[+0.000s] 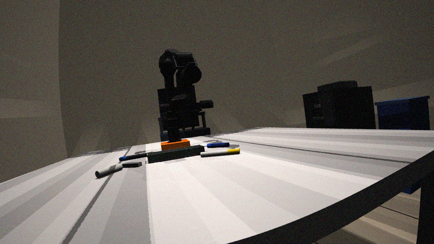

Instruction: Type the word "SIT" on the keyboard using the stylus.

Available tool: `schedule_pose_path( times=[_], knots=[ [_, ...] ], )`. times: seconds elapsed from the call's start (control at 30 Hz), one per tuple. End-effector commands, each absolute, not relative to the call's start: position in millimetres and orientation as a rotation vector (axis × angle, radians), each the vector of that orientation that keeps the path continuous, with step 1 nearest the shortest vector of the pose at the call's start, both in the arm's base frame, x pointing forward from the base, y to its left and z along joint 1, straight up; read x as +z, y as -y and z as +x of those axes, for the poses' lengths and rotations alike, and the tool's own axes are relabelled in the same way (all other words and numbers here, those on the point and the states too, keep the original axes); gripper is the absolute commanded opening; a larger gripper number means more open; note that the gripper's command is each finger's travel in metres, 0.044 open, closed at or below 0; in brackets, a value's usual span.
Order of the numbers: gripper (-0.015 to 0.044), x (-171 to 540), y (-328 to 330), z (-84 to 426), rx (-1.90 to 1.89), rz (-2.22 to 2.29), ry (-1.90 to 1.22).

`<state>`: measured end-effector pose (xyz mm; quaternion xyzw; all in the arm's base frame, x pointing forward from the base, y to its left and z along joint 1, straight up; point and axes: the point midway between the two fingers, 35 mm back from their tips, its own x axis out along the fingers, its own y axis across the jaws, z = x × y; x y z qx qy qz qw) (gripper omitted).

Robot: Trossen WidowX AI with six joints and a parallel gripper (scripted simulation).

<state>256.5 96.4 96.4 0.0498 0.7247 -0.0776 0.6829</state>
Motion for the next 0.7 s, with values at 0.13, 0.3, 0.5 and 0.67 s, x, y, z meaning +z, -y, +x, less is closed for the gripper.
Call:
schedule_pose_path(
  times=[0.13,0.3,0.5,0.67],
  knots=[
    [0.015,83,-135,242,-0.816,0.504,-1.553],
    [0.015,74,-155,228,-1.193,0.705,-1.384],
    [0.015,64,-177,210,-1.582,0.916,-1.058],
    [0.015,57,-189,198,-1.772,1.038,-0.798]
  ],
)
